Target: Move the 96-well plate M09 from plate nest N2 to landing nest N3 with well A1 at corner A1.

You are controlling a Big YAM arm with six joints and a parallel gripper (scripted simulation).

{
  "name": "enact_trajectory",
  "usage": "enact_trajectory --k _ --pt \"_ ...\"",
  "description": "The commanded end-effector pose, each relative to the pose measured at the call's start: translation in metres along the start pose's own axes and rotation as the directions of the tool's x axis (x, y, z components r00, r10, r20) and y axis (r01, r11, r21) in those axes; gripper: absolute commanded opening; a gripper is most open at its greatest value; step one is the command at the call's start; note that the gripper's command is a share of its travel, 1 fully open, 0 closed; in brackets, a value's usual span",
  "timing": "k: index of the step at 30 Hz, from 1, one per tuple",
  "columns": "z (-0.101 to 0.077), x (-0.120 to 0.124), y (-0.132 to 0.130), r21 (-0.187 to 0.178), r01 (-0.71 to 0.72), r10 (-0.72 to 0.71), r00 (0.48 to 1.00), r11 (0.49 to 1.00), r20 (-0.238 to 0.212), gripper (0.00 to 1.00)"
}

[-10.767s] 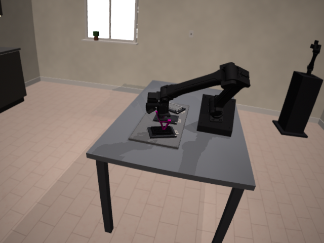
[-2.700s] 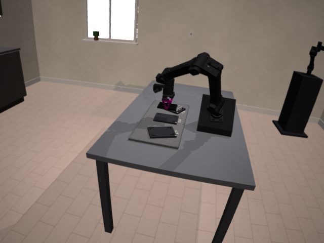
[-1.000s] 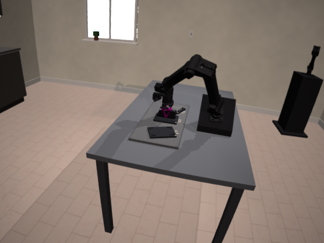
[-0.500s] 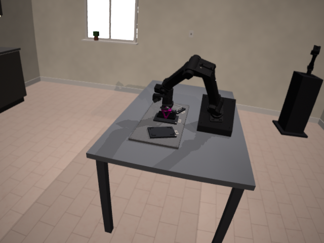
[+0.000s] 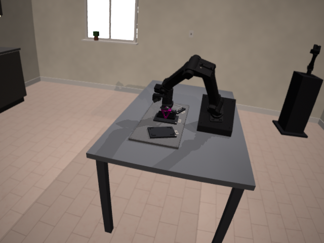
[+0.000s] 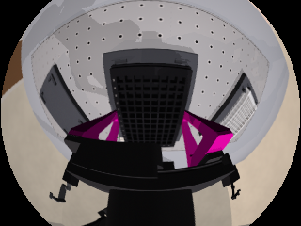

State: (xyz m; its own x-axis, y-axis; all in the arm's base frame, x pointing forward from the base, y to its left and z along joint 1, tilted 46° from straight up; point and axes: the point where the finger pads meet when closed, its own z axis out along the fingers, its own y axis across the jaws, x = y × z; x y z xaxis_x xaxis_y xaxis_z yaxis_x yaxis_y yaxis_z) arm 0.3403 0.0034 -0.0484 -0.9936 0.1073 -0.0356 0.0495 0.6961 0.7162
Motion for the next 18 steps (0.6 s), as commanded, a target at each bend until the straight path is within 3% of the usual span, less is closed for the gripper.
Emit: enact_trajectory --k 1,18 --pt "0.0038 -0.0045 0.0016 0.001 0.002 -0.002 1.000 1.000 0.006 0.00" --pt "0.0071 -0.0005 0.0016 0.000 -0.002 0.002 1.000 1.000 0.002 0.00"
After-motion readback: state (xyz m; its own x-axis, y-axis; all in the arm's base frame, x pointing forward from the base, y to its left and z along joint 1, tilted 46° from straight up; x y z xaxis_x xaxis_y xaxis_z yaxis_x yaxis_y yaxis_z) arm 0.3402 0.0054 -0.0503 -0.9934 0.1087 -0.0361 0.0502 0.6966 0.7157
